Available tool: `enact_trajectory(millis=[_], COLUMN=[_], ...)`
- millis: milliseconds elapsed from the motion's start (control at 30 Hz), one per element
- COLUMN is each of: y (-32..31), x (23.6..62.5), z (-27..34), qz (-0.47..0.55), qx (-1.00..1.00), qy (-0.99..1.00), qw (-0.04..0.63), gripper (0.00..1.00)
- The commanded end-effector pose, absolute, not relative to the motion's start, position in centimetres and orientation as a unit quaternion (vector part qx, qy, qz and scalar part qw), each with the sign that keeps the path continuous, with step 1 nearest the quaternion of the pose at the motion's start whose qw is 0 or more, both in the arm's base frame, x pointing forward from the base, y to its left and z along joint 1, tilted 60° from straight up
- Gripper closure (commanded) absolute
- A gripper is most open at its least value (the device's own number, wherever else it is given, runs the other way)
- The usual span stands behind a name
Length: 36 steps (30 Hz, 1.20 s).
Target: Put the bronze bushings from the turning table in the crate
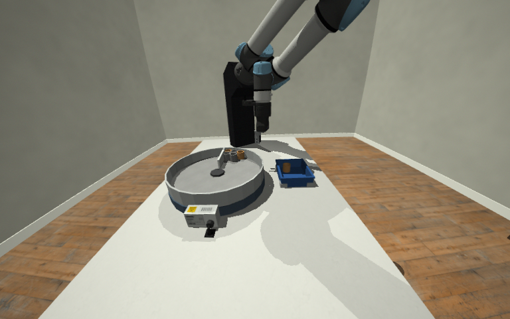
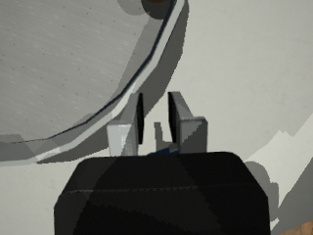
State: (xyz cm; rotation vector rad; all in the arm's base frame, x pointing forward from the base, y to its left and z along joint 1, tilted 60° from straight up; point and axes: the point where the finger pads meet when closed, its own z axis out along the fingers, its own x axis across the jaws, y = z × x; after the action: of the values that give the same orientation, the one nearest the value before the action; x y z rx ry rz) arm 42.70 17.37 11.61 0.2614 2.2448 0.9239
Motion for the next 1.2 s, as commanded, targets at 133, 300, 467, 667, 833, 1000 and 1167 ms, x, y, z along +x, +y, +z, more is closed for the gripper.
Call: enact_trajectory(millis=[133,300,467,667,833,1000,1167], y=[14.7,14.1,14.1,15.5,14.3,14.3,16.6], x=[43.3,43.5,43.5,42.9,43.0,43.0,42.9], z=[8.8,8.1,8.1,9.2,7.7,7.7,10.8], qz=[0.333,0.327,0.327,0.338,0.327,0.327,0.35], qx=[0.045,0.031,0.031,0.056,0.028,0.028,0.082], qy=[0.868,0.869,0.869,0.867,0.869,0.869,0.865], qw=[0.365,0.37,0.37,0.361,0.371,0.371,0.351], gripper=[0.55,0.55,0.55,0.55,0.55,0.55,0.55])
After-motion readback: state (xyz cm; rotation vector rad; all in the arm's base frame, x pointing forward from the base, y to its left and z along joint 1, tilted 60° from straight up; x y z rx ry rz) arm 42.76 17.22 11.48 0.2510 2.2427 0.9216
